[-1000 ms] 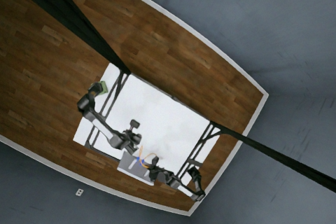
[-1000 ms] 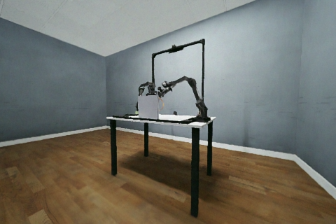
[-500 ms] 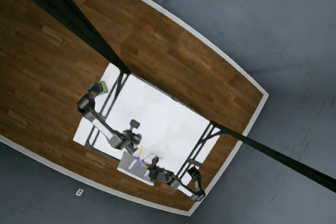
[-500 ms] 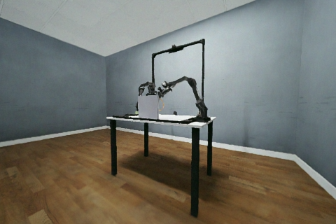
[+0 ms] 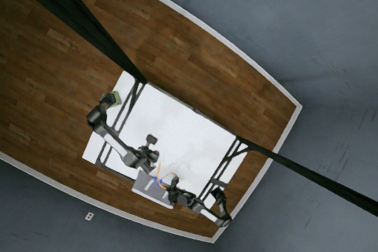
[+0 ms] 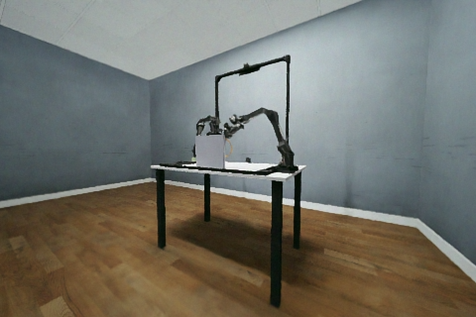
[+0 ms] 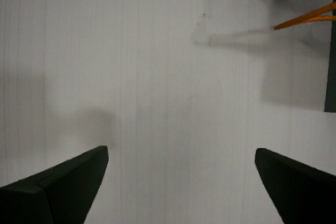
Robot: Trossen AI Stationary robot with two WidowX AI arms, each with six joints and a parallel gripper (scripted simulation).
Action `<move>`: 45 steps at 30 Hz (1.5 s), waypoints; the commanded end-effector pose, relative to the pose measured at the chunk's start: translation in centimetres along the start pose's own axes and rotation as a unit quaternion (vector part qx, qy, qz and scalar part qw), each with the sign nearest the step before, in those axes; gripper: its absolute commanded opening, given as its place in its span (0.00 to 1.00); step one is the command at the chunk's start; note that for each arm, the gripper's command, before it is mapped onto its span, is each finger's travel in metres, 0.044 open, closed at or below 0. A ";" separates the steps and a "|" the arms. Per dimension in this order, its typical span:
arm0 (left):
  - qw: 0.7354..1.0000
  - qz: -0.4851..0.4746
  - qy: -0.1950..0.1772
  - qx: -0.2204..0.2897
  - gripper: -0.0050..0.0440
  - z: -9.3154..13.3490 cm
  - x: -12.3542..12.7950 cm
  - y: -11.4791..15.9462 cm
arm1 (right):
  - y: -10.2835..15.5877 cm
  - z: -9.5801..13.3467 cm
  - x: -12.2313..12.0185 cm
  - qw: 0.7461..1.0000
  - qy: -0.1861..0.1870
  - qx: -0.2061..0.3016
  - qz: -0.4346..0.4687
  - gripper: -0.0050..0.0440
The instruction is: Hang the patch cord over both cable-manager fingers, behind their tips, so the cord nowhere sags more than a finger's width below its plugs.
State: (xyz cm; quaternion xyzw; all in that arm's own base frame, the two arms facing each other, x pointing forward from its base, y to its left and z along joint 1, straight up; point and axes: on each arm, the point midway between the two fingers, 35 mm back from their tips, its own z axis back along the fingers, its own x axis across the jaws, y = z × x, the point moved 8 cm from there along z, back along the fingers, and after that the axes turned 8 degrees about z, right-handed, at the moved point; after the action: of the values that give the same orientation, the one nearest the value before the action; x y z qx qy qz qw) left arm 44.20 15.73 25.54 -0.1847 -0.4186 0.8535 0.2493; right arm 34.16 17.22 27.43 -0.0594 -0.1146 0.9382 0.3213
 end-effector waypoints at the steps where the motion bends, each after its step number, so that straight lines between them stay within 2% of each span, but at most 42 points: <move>1: 1.000 0.012 0.012 -0.020 0.15 1.9 0.5 -1.5 | 0.1 1.2 0.1 1.000 0.006 -0.016 0.001 1.00; 45: 1.000 0.011 0.011 -0.020 0.15 3.7 2.8 -0.9 | 0.1 1.2 0.1 1.000 0.006 -0.016 0.001 1.00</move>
State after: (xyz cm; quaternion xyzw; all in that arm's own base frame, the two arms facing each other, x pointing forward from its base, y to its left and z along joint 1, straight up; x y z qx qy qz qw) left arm 41.07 15.55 26.14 -0.1854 -0.4189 0.8533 0.2491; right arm 34.16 17.22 27.43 -0.0594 -0.1146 0.9382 0.3213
